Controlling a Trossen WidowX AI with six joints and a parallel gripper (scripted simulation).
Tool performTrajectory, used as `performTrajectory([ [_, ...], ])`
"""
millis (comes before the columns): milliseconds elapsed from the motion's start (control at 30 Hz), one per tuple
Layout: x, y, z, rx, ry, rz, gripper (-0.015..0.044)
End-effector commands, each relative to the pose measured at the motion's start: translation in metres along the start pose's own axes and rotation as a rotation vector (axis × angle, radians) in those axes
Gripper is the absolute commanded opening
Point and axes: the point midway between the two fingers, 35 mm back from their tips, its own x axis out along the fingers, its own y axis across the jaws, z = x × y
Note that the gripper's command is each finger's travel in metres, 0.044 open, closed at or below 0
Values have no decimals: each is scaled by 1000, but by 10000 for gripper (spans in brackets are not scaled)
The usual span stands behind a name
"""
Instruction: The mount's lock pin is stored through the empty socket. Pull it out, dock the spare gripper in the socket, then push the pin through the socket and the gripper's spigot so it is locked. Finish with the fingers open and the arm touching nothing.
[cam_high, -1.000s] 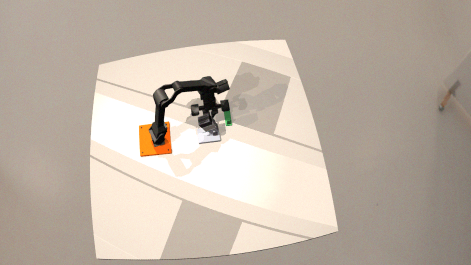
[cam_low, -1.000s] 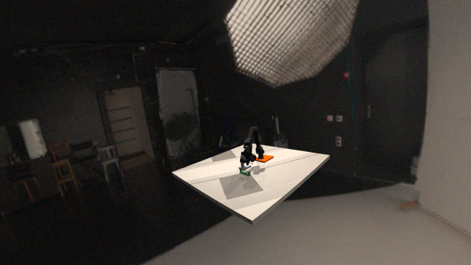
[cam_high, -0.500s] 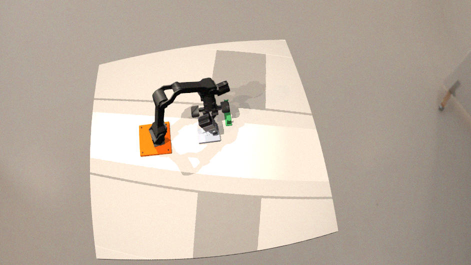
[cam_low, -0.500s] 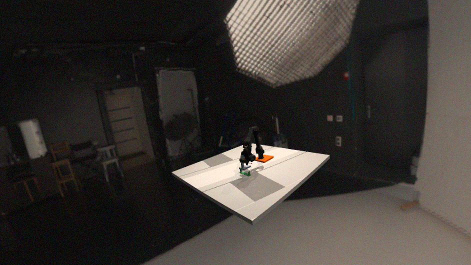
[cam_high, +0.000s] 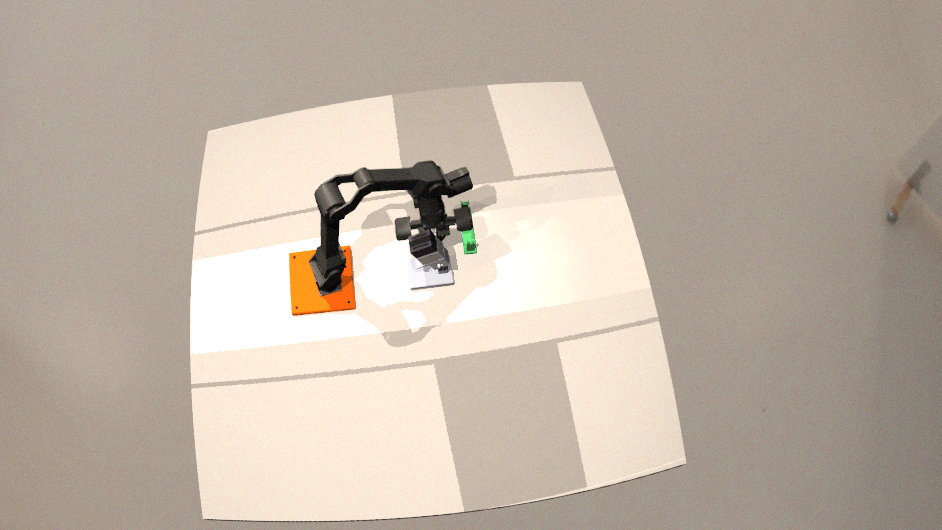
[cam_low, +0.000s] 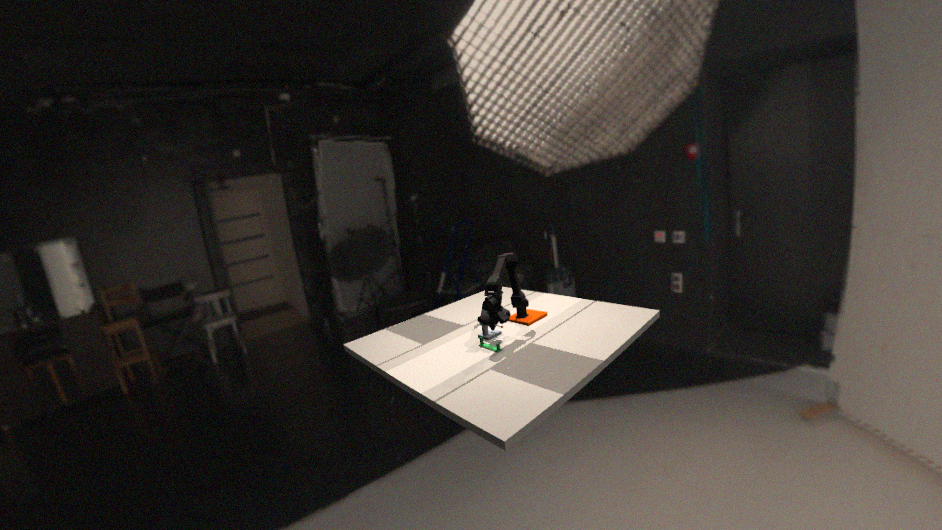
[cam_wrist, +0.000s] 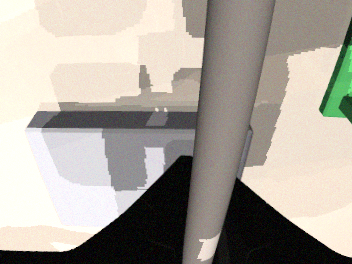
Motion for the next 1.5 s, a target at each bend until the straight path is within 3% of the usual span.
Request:
performTrajectory([
  [0,2,1,-3,-6,5,0,0],
  [167,2,1,-4,-6,5,-1,0],
  [433,1,0,-3,1,0,-2,200],
  [1467,-59,4,25,-31,10,18,200],
])
